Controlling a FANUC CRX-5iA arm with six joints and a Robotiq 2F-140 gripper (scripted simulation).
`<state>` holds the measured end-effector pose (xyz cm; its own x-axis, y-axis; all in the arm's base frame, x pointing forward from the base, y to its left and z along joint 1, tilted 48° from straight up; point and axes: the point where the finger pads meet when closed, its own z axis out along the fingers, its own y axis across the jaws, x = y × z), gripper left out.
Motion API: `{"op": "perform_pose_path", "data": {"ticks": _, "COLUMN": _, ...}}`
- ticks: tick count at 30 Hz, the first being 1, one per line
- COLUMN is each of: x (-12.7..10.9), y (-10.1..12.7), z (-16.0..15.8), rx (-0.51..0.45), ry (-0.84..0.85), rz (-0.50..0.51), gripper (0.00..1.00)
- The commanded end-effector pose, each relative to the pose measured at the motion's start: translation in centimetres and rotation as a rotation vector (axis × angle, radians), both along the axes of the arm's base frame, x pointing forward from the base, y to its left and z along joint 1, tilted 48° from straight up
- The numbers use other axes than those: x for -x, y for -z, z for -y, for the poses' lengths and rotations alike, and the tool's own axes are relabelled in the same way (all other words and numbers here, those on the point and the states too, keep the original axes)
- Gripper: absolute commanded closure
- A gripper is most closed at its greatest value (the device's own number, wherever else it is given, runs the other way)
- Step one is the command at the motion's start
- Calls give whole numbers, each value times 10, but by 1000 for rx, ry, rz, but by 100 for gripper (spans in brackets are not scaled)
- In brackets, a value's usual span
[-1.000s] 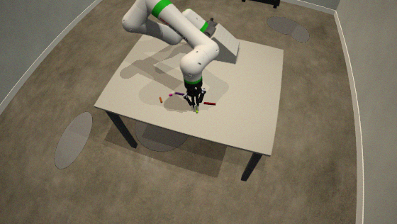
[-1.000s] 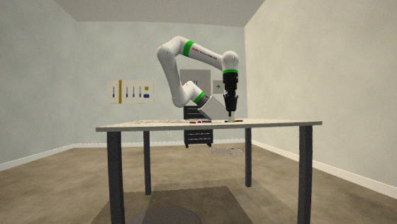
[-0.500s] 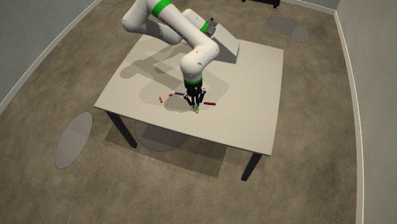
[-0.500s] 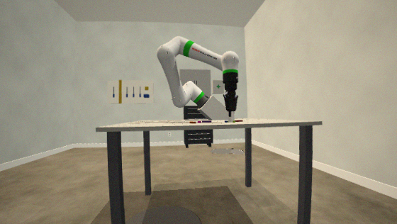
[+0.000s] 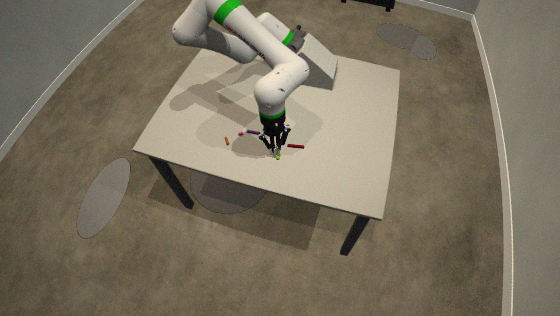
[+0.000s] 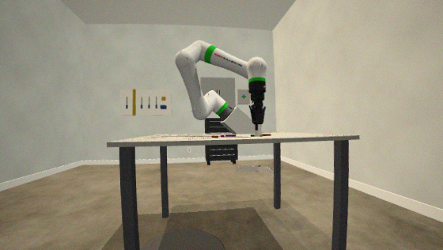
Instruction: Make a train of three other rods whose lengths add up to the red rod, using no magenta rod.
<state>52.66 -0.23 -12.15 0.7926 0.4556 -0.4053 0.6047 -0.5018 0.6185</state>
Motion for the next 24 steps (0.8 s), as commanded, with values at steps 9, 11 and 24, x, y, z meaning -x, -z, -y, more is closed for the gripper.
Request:
{"op": "perform_pose_path", "data": {"ticks": 9, "x": 0, "y": 0, "z": 0, "rx": 0, "ry": 0, "rz": 0, "gripper": 92}}
{"op": "perform_pose_path", "data": {"ticks": 11, "x": 0, "y": 0, "z": 0, "rx": 0, "ry": 0, "rz": 0, "gripper": 90}}
{"op": "perform_pose_path", "data": {"ticks": 24, "x": 0, "y": 0, "z": 0, "rx": 0, "ry": 0, "rz": 0, "gripper": 85}}
